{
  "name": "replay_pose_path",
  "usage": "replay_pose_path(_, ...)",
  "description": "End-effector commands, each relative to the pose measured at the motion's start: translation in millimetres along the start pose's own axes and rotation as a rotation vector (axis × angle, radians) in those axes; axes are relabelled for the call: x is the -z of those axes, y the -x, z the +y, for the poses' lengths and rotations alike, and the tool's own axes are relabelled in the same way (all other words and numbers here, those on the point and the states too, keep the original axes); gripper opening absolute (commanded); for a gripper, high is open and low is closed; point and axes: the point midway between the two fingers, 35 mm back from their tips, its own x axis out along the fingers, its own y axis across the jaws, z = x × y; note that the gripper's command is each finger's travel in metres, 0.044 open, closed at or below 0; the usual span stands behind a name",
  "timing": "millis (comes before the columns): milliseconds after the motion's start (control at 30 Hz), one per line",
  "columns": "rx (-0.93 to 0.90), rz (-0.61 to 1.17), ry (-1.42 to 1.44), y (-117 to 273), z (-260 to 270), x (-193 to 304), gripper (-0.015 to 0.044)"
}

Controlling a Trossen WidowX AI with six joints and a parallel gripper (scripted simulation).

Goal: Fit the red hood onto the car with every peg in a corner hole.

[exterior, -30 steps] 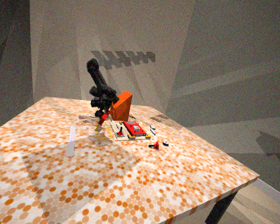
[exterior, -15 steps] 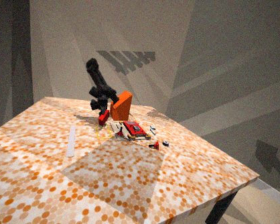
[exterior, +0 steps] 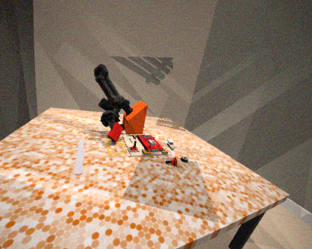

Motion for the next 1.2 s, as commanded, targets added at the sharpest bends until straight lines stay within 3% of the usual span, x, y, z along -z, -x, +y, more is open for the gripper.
replay_pose_path(0, 0.002, 0.007, -0.107, -1, -3, -1, 0.0)
replay_pose_path(400, 0.008, 0.011, -0.469, -5, -18, -12, 0.0)
replay_pose_path(600, 0.007, 0.004, -0.401, -5, -15, -11, 0.0)
replay_pose_path(1167, 0.006, 0.012, -0.426, -5, -16, -11, 0.044)
